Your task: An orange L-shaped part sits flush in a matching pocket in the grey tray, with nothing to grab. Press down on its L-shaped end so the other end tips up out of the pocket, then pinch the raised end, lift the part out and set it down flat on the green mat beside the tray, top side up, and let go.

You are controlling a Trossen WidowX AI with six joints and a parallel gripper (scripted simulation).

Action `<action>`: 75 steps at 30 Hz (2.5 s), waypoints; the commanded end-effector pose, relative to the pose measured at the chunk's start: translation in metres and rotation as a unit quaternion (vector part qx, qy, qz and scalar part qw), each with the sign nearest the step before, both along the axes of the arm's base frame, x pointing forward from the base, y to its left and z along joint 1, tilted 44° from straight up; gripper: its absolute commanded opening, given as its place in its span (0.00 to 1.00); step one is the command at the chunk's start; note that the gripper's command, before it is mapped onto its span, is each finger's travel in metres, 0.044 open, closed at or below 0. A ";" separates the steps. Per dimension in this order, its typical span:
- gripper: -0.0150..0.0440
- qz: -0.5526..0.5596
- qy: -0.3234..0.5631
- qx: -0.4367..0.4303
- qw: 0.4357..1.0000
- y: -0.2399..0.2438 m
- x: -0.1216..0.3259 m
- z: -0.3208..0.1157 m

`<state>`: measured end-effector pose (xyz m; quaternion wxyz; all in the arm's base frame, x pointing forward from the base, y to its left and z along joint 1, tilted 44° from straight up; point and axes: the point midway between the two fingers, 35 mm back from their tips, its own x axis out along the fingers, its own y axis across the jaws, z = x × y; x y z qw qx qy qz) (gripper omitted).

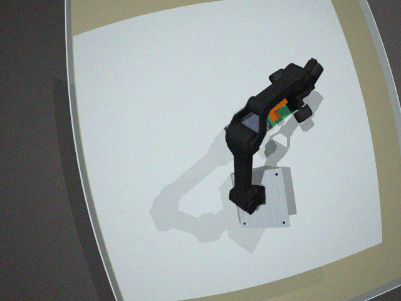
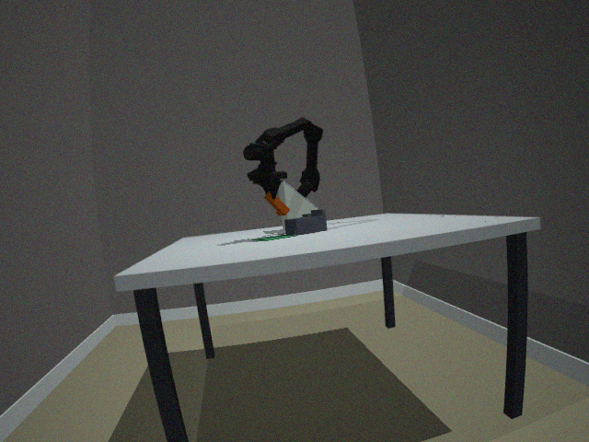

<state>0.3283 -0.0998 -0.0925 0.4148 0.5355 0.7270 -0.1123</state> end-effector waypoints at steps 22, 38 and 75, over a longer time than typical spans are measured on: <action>0.25 0.000 -0.001 -0.002 1.000 -0.005 0.008 -0.031; 0.25 0.000 -0.001 -0.001 1.000 0.013 0.006 -0.050; 0.39 0.002 -0.001 -0.001 1.000 0.037 0.003 -0.076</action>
